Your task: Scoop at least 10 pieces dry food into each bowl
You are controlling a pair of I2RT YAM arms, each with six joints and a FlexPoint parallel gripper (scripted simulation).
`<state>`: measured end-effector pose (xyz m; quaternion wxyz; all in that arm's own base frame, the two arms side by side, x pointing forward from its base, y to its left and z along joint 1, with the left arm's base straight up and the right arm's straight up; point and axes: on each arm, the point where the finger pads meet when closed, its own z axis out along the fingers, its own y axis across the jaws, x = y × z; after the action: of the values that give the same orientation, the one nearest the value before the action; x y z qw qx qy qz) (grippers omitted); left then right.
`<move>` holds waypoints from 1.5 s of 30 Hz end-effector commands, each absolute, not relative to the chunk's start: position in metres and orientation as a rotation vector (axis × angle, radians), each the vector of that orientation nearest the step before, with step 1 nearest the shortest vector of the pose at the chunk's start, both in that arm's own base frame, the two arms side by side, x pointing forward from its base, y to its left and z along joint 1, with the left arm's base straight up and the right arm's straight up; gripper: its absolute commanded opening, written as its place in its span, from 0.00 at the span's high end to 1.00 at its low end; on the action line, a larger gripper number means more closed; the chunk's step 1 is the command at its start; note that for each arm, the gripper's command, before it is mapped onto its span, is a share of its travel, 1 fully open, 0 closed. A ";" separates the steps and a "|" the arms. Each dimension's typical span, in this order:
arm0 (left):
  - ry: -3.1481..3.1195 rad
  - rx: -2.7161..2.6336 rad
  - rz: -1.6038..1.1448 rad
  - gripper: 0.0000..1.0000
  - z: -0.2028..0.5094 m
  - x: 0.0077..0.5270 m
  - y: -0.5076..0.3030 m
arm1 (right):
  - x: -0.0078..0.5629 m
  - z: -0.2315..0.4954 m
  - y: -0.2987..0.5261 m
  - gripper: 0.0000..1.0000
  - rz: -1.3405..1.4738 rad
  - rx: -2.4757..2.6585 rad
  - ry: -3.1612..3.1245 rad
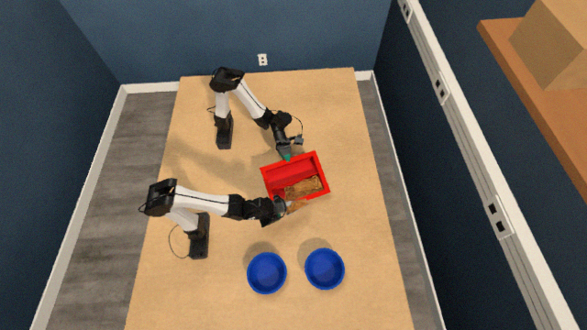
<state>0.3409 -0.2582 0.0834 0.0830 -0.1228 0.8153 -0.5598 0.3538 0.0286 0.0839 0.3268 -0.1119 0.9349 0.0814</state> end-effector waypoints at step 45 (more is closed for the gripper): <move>2.416 -0.304 -1.691 1.00 0.088 0.341 -0.261 | 0.203 0.078 -0.145 1.00 0.199 0.273 2.435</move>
<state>0.3409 -0.2582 0.0834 0.0830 -0.1228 0.8153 -0.5598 0.2116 -0.1467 0.0763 0.3217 0.1110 0.9379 0.0673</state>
